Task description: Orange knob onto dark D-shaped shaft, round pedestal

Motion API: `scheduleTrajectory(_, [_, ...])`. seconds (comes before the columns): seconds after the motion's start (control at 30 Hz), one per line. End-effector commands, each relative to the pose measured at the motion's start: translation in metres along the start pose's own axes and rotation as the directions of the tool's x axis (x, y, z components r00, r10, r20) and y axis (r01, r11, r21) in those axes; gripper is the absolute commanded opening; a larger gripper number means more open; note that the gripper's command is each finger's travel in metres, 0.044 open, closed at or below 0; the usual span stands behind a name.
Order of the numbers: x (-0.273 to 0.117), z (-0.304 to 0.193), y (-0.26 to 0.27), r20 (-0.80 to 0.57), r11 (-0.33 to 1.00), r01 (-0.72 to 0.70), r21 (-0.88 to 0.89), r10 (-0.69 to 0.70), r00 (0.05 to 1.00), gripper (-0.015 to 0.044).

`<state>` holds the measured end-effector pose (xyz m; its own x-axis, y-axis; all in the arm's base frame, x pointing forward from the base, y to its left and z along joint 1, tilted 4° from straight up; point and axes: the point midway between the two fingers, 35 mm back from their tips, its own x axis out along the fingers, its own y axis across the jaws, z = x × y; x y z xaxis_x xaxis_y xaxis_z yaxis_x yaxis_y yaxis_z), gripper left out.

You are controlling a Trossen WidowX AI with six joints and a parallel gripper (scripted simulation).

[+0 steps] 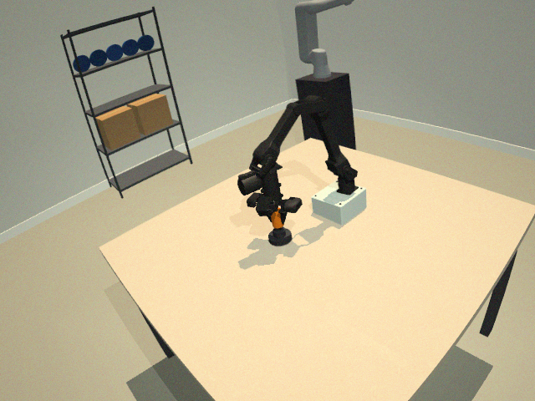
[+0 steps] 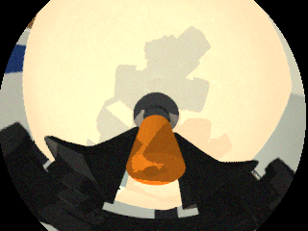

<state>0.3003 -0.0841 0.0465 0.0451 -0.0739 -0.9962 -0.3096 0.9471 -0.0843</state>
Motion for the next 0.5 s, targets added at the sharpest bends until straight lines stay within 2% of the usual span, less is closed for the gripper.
scheduleTrajectory(0.0, [-0.0028,-0.0003,0.0006,0.005,0.993,0.001,-0.115,0.0,1.0,0.0])
scheduleTrajectory(0.47, [0.0001,0.0034,-0.0013,0.005,0.992,0.001,-0.126,-0.001,1.0,0.0])
